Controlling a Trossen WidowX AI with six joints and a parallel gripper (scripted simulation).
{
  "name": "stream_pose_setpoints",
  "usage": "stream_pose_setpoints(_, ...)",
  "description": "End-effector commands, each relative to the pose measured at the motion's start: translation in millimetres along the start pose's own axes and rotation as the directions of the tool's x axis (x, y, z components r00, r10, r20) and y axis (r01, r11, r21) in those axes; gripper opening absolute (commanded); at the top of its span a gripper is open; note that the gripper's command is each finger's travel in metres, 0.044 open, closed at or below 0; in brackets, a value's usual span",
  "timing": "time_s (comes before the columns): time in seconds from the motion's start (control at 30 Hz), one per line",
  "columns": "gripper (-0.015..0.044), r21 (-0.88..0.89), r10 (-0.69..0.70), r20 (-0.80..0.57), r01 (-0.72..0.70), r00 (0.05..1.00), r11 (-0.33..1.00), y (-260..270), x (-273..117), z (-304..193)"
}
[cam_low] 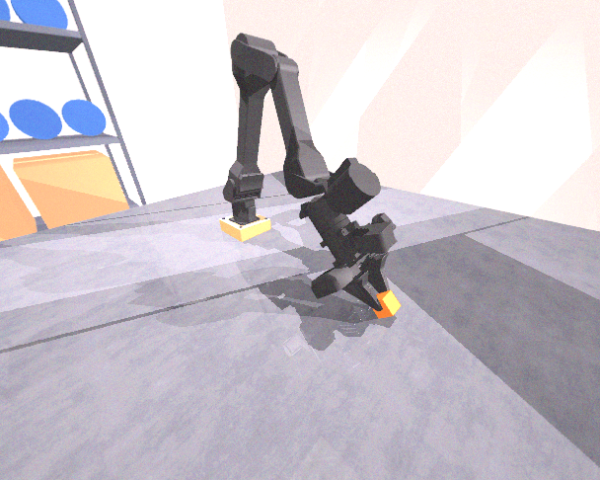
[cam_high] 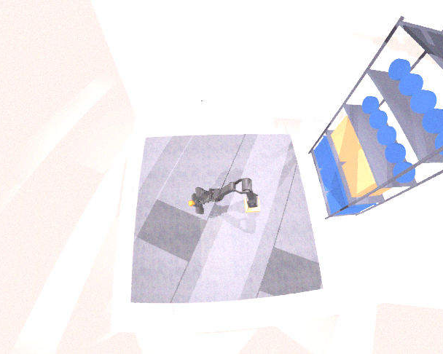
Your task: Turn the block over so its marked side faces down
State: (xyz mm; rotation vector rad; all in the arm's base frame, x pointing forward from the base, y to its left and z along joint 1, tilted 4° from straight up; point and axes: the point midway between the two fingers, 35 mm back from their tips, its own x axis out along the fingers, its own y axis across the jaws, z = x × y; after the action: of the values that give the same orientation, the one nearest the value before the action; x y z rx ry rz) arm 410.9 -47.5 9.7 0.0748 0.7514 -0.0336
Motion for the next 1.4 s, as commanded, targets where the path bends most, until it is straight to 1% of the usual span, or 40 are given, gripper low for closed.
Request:
stream_pose_setpoints(0.0, 0.0000, 0.005, 0.004, 0.054, -0.004, 0.999, 1.000, 0.7, 1.1, -7.0)
stream_pose_setpoints(0.4, 0.0000, 0.005, 0.006, 0.229, -0.007, 0.973, 1.000, 2.6, -9.0, -14.3)
stream_pose_setpoints(0.63, 0.0000, 0.005, 0.006, 0.255, -0.007, 0.967, 1.000, 2.6, -10.9, -13.3)
stream_pose_setpoints(1.03, 0.0000, 0.005, 0.006, 0.255, -0.007, 0.967, 1.000, 2.6, -10.9, -13.3)
stream_pose_setpoints(1.37, 0.0263, 0.005, 0.006, 0.255, -0.007, 0.967, 1.000, 2.6, -10.9, -13.3)
